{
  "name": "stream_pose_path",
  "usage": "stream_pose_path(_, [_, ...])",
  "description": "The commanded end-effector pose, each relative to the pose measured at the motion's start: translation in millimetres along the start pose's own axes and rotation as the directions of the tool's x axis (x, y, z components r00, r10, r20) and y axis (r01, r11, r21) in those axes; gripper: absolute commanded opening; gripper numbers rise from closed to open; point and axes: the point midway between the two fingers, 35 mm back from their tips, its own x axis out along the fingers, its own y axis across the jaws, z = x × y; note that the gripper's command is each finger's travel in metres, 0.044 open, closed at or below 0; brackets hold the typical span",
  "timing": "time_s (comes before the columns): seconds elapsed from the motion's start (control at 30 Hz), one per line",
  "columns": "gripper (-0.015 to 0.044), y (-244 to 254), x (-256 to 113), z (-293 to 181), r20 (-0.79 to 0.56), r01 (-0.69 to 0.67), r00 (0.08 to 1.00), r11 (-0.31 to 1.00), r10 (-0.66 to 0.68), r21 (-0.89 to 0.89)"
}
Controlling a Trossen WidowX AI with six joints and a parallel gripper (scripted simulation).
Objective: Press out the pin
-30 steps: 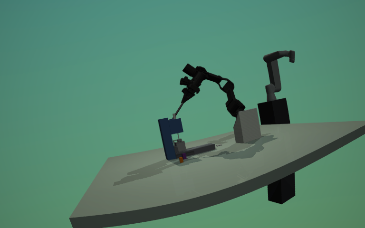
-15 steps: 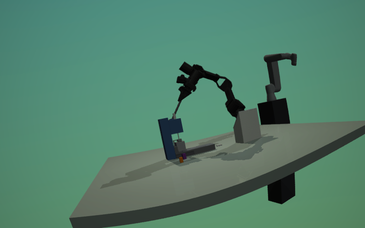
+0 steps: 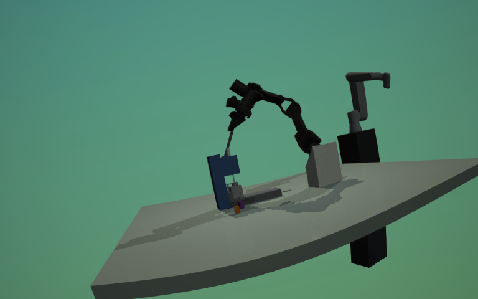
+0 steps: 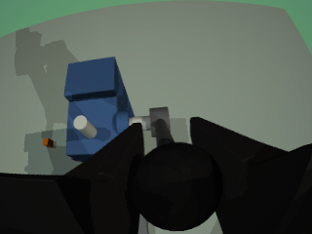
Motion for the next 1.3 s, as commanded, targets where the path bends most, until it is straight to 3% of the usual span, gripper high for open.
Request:
stream_pose_path(0.0, [0.0,-0.3,3.1,8.8,0.005,-0.001,1.0,1.0,0.001,0.006])
stream_pose_path(1.03, [0.0,-0.7,19.5,38.7,0.002,0.002,1.0,1.0,-0.002,0.004])
stream_pose_path(1.27, [0.0184,-0.7,19.5,38.7,0.002,0.002,1.0,1.0,-0.002,0.004])
